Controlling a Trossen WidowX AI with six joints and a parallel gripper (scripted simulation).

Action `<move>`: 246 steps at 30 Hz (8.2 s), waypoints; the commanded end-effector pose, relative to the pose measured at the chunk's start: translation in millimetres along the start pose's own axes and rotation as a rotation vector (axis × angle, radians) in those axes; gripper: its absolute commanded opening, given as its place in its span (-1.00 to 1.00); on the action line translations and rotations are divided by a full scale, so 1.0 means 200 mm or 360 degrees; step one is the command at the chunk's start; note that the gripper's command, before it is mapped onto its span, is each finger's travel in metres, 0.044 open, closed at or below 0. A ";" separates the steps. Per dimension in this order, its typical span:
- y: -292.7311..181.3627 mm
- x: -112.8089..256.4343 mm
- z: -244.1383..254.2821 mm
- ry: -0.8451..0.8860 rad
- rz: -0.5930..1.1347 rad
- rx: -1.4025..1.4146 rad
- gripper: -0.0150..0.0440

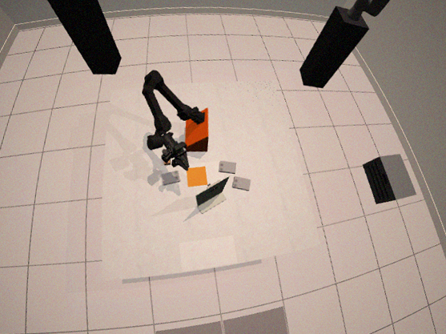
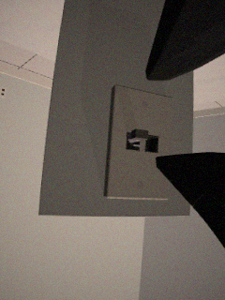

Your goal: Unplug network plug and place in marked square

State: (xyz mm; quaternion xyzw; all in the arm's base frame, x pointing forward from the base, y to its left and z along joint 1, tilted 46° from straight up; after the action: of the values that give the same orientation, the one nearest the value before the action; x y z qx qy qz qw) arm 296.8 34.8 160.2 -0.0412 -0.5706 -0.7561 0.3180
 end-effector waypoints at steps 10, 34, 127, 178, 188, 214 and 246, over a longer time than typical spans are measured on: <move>-0.20 -0.06 0.00 0.0157 0.0229 -0.0302 0.04; -0.16 -0.38 0.00 0.0160 0.0224 -0.0302 0.04; -0.14 -0.55 0.00 0.0161 0.0221 -0.0302 -0.49; -0.13 -0.41 -0.01 0.0160 0.0223 -0.0302 -0.49; -0.13 -0.38 -0.01 0.0160 0.0224 -0.0302 -0.49; -0.12 -0.32 -0.02 0.0153 0.0219 -0.0307 -0.49; -0.17 -0.29 0.10 -0.0215 0.0181 -0.0495 -0.49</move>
State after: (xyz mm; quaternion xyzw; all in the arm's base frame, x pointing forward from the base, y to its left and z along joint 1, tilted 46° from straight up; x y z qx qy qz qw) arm 317.6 87.3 126.0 -0.1456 -0.4680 -0.8052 0.3337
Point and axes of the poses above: the point midway between the two fingers, 35 mm back from their tips, its own x axis back along the fingers, its own z axis across the jaws, y = z × x, the point moved 4 cm from there along x, back along the fingers, and after that the axes turned 15 degrees about x, right-handed, at the moved point
